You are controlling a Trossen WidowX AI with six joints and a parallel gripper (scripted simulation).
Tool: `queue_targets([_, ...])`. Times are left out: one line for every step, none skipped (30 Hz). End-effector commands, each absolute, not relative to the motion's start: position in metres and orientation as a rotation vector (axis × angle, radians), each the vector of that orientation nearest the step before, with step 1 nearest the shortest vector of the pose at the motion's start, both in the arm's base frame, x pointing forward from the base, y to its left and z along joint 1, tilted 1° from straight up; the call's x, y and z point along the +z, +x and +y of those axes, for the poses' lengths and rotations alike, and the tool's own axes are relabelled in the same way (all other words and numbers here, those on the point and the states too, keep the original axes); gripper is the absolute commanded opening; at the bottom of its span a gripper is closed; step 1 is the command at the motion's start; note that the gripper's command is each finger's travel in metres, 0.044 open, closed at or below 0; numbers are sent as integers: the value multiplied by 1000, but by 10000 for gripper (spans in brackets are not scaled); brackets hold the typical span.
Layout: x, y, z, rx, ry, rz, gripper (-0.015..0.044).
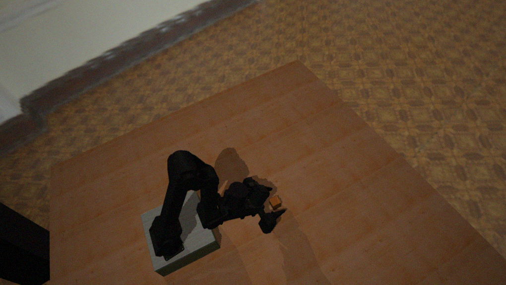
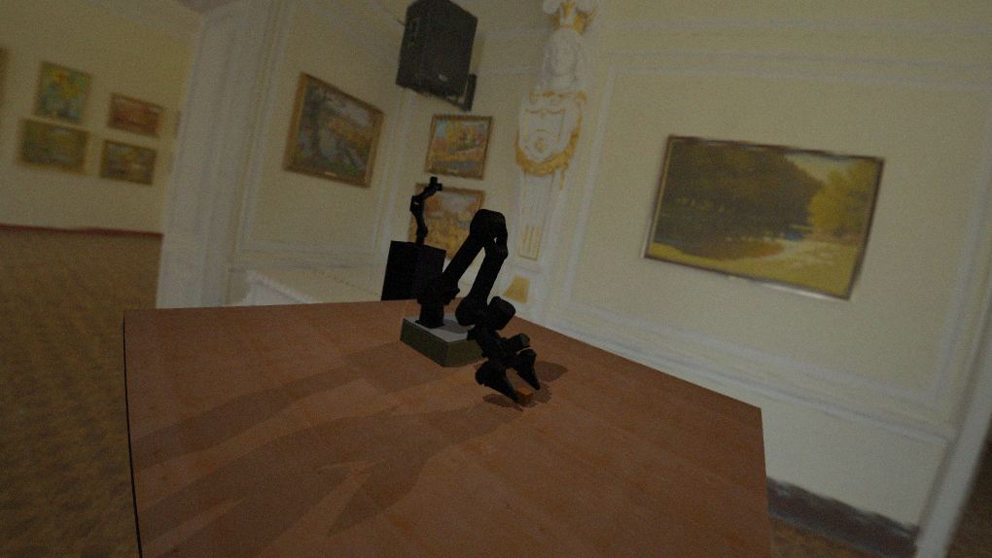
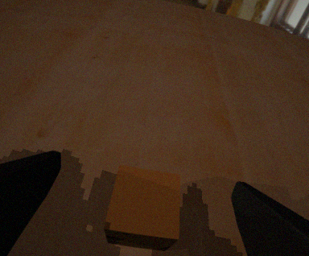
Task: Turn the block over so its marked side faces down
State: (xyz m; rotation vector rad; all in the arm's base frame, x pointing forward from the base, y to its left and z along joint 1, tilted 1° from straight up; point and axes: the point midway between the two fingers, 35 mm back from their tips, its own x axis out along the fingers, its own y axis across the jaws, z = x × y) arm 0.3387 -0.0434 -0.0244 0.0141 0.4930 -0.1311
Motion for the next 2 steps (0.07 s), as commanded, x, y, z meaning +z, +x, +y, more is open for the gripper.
queue_targets([-24, 339, -43, -125, 10, 492, 440])
queue_targets([-24, 339, -43, -125, 10, 492, 440])
